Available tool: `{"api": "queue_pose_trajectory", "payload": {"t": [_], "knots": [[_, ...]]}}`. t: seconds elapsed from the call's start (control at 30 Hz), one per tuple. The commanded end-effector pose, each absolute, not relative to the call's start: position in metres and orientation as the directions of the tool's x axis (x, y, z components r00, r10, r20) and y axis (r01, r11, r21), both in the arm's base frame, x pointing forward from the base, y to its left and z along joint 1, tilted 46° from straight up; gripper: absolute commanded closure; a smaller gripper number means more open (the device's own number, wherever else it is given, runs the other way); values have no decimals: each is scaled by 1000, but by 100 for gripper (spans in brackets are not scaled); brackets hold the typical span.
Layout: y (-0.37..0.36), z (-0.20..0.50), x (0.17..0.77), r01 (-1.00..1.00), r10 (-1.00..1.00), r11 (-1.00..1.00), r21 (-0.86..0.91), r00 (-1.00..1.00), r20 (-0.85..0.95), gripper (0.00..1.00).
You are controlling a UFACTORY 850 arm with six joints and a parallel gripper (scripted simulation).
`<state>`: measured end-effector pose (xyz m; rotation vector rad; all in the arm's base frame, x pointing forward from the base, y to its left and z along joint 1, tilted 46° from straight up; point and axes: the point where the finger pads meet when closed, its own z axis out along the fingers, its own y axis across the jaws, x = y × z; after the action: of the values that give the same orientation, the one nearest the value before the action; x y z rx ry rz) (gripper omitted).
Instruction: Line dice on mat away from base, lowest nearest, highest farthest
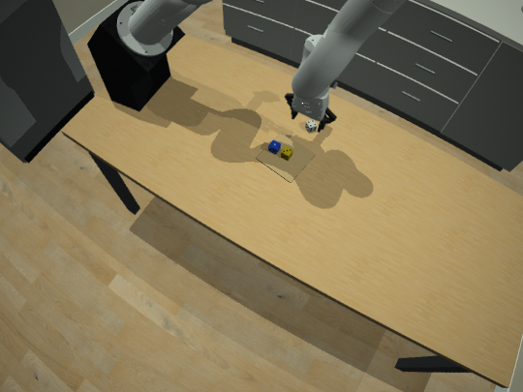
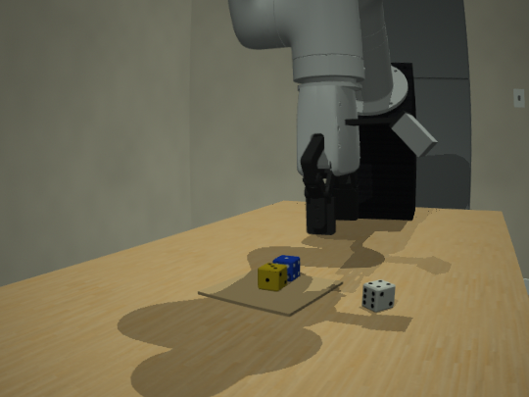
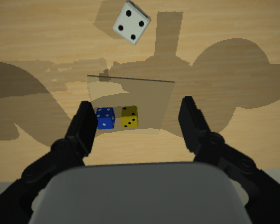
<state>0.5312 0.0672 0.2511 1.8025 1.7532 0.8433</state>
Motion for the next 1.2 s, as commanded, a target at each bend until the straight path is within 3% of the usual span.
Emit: {"api": "queue_pose_trajectory", "payload": {"t": [0.0, 0.73, 1.17], "knots": [[77, 252, 532, 684, 993, 108, 722, -101, -53, 0], [115, 254, 530, 512, 761, 647, 565, -474, -442, 0], [124, 254, 529, 437, 657, 752, 493, -548, -518, 0]]}}
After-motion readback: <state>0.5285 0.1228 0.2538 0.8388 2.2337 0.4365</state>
